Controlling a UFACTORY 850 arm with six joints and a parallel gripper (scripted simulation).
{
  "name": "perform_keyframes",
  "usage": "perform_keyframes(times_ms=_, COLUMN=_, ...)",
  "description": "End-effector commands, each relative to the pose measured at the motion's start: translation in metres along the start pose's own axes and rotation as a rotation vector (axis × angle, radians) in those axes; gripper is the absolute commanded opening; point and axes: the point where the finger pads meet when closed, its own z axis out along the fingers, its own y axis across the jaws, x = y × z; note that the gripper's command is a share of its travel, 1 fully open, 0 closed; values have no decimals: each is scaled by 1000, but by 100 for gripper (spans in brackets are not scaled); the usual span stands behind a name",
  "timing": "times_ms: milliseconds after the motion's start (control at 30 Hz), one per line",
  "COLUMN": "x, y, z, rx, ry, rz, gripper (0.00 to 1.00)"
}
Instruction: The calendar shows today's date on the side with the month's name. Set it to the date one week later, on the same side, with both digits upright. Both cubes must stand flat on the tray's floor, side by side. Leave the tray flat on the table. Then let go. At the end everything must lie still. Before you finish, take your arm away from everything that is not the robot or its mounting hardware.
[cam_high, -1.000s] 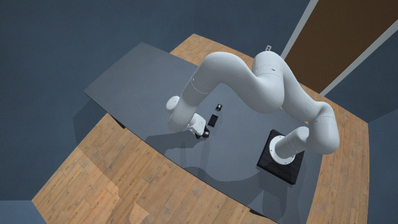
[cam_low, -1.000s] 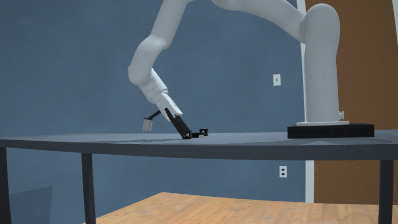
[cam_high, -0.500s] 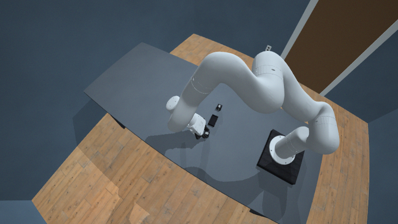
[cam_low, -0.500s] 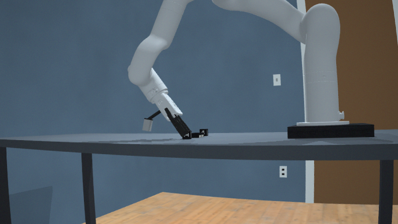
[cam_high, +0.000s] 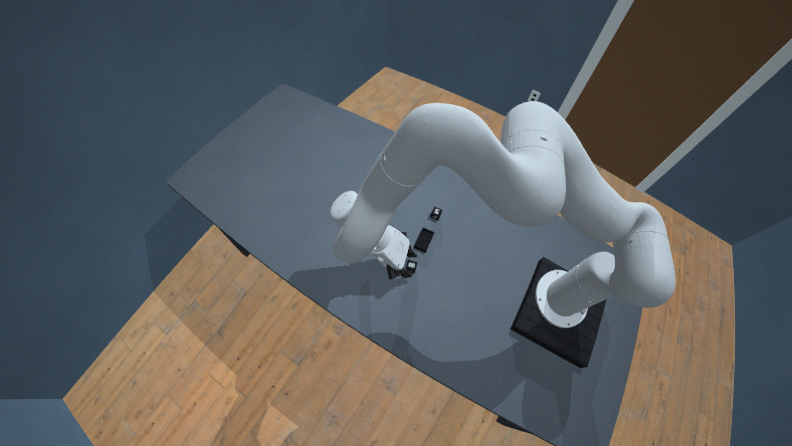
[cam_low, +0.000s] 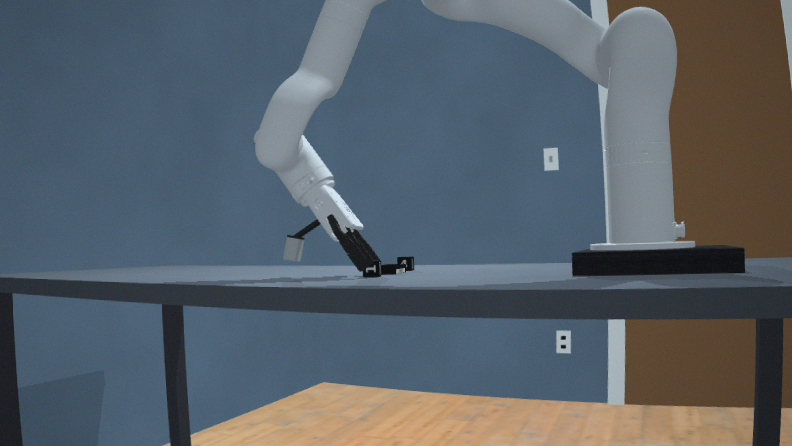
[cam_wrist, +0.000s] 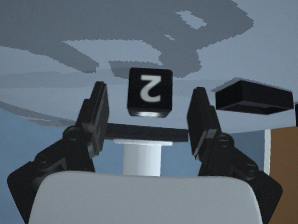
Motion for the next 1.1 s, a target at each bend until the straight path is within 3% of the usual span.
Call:
perform_keyframes(times_ms=0, x=0, y=0, z=-1, rx=0, ry=2, rz=0, gripper=69)
perform_keyframes(times_ms=433, x=-4, y=0, z=-7, rx=0, ry=2, rz=0, gripper=69)
perform_keyframes(times_ms=1067, x=-34, y=0, z=-50, rx=0, ry=2, rz=0, gripper=69)
